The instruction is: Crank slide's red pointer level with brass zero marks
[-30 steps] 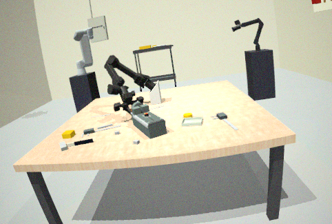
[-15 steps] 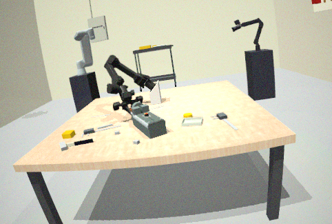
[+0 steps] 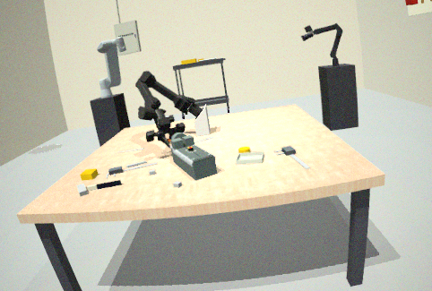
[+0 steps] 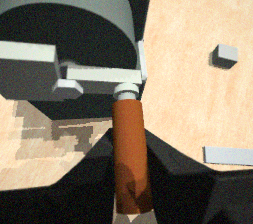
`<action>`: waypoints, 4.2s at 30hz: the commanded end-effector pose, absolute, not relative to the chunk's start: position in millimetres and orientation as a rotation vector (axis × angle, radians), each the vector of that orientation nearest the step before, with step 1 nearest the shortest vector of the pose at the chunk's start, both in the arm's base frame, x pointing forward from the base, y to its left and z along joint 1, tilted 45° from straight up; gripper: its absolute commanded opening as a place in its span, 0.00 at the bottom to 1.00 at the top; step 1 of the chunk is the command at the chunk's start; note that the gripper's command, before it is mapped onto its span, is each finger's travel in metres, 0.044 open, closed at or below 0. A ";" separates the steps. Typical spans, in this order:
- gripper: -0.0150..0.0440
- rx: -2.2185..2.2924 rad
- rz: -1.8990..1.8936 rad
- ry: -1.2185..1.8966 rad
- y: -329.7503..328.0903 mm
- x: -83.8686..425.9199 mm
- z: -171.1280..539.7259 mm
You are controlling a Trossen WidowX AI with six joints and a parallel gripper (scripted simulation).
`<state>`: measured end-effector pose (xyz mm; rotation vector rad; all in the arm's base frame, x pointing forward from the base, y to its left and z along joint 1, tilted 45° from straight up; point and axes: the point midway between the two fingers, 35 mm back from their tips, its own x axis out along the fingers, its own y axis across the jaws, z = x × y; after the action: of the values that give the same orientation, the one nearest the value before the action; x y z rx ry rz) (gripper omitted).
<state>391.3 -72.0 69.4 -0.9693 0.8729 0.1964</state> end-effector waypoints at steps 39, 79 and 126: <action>0.25 -0.968 0.195 0.858 -52.8 386.7 81.7; 0.39 -0.973 0.194 0.858 -53.9 387.2 81.4; 1.00 -0.904 0.074 0.834 54.6 418.5 139.2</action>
<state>404.9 43.9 147.7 -0.9297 0.8436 0.1244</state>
